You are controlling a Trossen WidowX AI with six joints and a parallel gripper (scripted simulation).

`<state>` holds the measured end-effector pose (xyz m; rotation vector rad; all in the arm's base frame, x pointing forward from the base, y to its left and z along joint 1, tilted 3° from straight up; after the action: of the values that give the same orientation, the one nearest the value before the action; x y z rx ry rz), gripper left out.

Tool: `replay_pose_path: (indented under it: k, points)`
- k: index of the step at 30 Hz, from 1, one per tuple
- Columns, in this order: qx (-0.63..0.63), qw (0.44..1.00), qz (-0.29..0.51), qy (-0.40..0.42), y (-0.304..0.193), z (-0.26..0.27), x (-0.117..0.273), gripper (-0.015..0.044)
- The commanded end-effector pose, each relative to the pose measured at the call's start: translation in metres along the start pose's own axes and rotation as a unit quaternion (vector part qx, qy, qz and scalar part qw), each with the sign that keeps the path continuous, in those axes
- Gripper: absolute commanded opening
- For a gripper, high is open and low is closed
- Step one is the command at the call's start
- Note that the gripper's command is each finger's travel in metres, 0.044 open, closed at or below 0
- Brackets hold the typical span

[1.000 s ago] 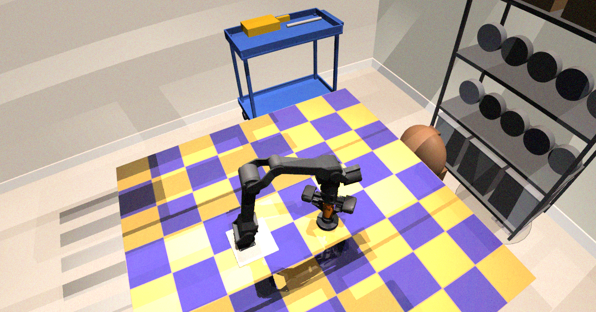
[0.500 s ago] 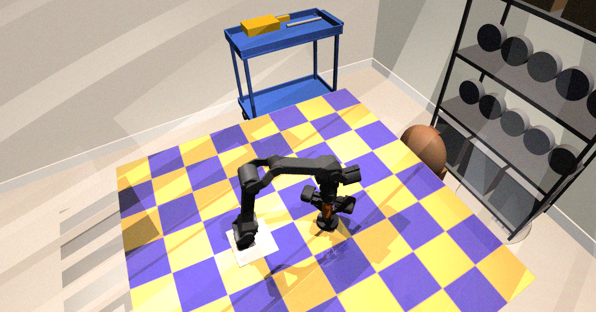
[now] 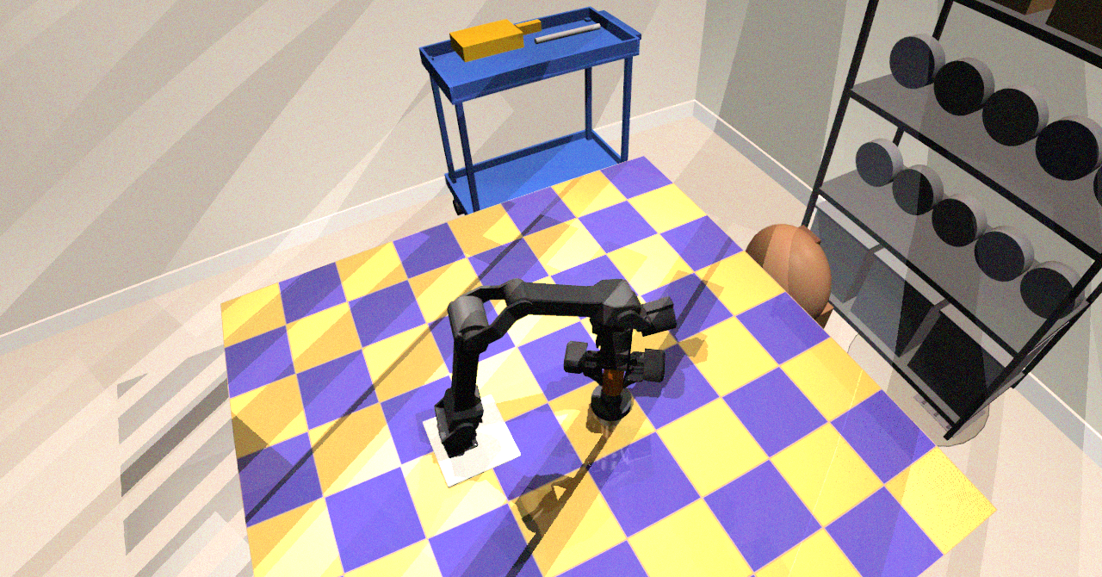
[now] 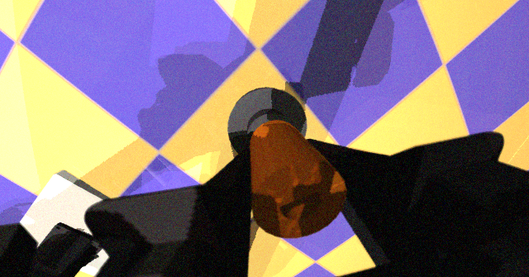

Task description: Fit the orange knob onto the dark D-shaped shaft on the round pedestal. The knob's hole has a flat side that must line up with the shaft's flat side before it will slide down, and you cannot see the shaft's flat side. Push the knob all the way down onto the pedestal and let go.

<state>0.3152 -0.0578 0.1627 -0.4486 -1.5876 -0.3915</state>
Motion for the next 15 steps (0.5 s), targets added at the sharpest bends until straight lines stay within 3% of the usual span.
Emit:
replay_pose_path:
  k: [1, 15]
  points:
    - [0.004, 1.000, -0.002, -0.002, 0.0004, -0.0011, -0.0012, 0.0000]
    - [0.004, 1.000, -0.002, -0.002, -0.0004, 0.0013, 0.0011, 0.0000]
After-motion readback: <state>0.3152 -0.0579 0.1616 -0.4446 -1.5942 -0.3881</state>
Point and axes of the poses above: the point midway between the two fingers, 35 mm back from their tips, its own x axis back along the fingers, its own z axis across the jaws, y = z × x, the point moved 5 cm from there along x, back along the fingers, and after that the axes turned 5 degrees about x, right-handed, at the moved point
